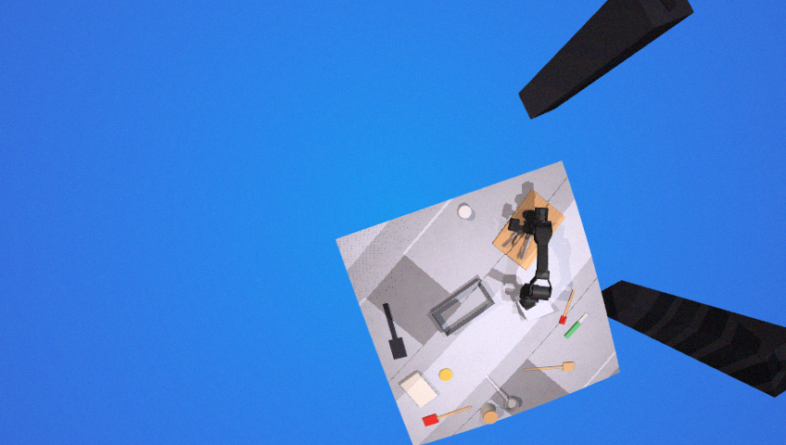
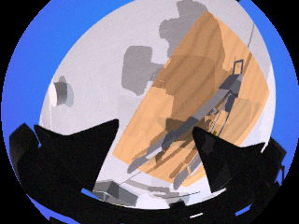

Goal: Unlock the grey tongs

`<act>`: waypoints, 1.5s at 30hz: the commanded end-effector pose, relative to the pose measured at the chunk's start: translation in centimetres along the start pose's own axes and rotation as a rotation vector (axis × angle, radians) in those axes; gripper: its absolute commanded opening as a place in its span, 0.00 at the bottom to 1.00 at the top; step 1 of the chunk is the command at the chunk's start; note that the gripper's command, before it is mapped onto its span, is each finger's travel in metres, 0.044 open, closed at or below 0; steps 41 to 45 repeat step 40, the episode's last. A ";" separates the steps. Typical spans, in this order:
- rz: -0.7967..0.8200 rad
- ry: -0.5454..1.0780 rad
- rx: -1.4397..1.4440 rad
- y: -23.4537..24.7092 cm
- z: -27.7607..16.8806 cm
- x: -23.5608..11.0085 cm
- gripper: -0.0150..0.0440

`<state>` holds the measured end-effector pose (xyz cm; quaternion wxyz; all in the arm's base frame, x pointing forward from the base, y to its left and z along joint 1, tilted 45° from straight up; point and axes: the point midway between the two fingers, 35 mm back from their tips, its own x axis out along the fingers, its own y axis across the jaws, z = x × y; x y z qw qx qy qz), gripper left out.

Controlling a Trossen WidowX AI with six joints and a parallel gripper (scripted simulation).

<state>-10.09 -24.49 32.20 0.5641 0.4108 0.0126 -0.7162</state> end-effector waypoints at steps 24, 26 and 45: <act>0.521 0.331 -0.585 16.1 -11.4 -0.4 1.00; 0.567 0.340 -0.647 16.8 -12.7 -0.8 1.00; 1.011 0.646 -1.064 21.8 -25.4 -9.5 1.00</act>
